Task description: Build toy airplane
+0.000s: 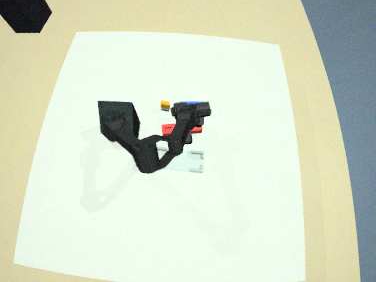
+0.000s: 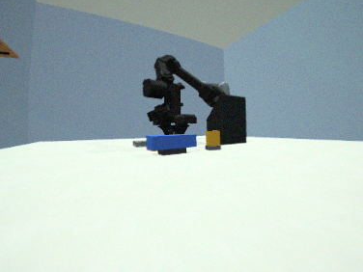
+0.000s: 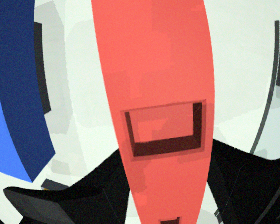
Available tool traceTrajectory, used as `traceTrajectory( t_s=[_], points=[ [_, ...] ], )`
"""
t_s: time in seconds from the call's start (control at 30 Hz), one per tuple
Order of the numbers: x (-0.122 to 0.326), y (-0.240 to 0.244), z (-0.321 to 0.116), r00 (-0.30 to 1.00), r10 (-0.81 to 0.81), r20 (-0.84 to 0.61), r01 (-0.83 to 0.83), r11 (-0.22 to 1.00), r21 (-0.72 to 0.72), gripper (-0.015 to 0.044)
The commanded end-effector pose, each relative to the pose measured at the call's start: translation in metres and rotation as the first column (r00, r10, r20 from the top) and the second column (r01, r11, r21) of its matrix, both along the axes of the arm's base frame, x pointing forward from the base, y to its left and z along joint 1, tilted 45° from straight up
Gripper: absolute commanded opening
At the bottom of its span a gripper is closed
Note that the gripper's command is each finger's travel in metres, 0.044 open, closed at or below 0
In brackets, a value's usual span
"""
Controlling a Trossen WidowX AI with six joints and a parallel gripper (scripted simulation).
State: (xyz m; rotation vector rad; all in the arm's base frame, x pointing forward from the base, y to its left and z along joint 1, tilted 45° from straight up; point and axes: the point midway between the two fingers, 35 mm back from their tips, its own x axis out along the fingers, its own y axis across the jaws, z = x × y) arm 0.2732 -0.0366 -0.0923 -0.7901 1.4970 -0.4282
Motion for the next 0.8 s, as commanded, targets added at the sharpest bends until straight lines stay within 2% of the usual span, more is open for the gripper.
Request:
traceTrajectory(
  t_s=[0.0,0.77],
  points=[
    [0.001,0.005,0.004,1.000,0.002,-0.002,-0.002,1.000,0.000,0.0000],
    [0.003,0.056,0.050,1.000,0.004,-0.002,-0.004,1.000,0.012,0.0000]
  ],
)
